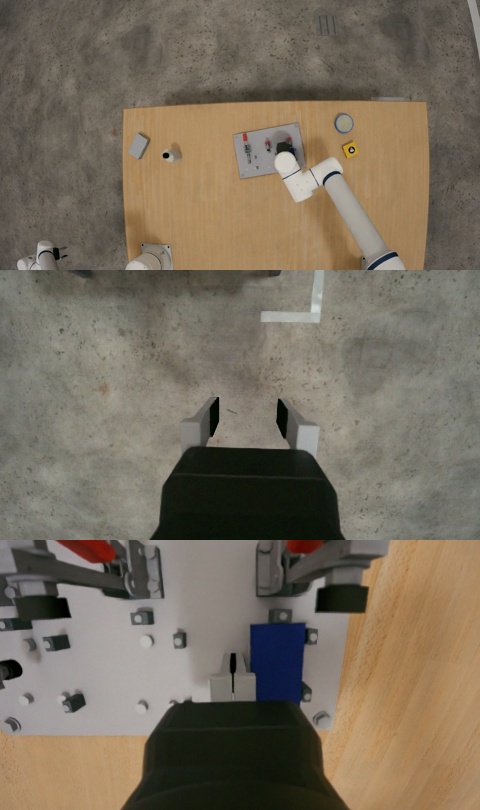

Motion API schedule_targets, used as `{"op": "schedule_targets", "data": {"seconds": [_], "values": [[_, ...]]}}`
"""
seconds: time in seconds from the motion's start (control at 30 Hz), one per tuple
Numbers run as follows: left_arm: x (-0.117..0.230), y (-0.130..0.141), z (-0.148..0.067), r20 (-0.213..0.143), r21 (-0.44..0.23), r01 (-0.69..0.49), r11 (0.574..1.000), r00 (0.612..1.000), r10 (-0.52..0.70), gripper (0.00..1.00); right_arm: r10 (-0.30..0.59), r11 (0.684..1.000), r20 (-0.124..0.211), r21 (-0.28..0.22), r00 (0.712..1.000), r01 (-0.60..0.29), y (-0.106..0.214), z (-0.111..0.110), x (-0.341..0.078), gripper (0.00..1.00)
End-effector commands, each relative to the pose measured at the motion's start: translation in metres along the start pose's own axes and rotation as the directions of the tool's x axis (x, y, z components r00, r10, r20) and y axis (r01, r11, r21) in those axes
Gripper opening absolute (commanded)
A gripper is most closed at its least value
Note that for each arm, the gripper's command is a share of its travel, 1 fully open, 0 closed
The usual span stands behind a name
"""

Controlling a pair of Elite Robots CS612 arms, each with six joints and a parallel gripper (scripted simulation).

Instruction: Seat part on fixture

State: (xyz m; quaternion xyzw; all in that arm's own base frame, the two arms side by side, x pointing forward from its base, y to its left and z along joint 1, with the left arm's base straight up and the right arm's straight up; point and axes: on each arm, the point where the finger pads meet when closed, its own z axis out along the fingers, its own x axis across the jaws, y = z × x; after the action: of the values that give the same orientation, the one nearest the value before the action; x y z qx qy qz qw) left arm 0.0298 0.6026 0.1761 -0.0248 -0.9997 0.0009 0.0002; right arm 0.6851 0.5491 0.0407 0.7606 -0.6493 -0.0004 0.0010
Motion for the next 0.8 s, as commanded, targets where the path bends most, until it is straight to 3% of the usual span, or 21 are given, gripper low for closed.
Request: {"op": "schedule_targets", "data": {"seconds": [0.0,0.77], "values": [[-0.0002,0.0007,-0.0009,0.0,-0.002,0.0,1.0,1.0,0.0,1.0,0.0,1.0,0.001,0.002,1.0,0.0,-0.0008,-0.0013,-0.0003,0.0],[-0.0002,0.0007,-0.0009,0.0,-0.002,0.0,1.0,1.0,0.0,1.0,0.0,1.0,0.001,0.002,1.0,0.0,-0.0007,-0.0013,0.0038,0.0]]}}
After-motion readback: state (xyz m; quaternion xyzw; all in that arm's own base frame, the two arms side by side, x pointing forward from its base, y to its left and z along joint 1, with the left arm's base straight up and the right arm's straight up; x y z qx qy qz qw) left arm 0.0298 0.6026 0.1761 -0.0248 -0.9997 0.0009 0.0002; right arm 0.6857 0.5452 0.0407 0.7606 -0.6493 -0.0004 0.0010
